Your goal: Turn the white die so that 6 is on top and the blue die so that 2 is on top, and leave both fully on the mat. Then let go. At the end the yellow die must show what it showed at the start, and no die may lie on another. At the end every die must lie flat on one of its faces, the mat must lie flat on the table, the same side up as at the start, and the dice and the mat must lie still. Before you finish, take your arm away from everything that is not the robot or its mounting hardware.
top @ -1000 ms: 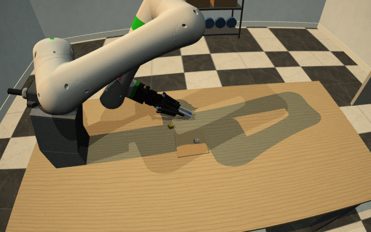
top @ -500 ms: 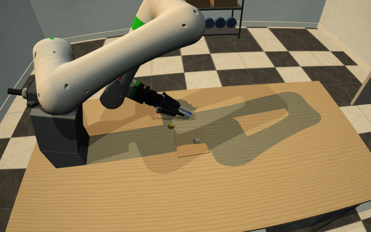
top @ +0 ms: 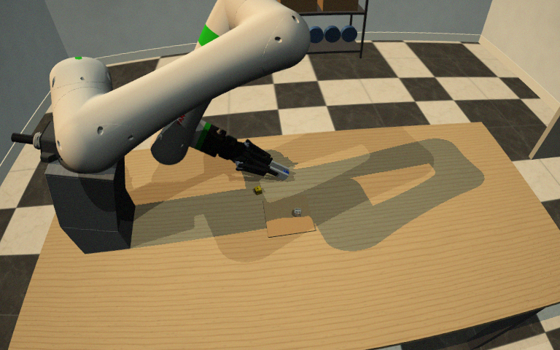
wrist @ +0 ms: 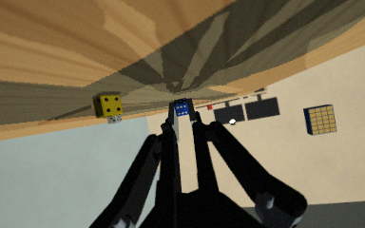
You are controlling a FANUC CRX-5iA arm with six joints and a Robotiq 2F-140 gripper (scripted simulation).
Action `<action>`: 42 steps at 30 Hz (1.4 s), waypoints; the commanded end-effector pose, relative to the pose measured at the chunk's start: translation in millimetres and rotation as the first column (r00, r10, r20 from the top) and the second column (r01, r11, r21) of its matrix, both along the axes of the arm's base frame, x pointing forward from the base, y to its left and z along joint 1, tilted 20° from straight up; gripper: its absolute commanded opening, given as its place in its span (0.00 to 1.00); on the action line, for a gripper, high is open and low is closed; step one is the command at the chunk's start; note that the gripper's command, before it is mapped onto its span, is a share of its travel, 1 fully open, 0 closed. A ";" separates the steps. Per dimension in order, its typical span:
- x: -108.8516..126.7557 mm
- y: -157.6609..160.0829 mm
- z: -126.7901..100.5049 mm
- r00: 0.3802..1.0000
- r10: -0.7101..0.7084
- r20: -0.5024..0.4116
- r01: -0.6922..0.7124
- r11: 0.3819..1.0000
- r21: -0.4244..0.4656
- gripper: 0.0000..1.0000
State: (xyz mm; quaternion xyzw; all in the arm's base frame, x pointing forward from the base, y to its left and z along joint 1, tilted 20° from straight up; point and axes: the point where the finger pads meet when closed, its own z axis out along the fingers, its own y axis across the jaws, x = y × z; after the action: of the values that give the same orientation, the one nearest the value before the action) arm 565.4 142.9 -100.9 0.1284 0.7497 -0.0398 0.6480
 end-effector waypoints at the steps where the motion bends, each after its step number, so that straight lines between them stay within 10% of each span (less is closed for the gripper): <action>1: 0.4 0.0 -1.1 1.000 0.000 0.000 0.000 1.000 0.000 0.09; 42: 3.5 0.2 -9.8 1.000 0.000 0.000 0.000 1.000 0.000 0.09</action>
State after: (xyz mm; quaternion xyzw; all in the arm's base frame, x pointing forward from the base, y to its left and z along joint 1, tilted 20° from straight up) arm 569.0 143.1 -110.7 0.1285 0.7496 -0.0397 0.6480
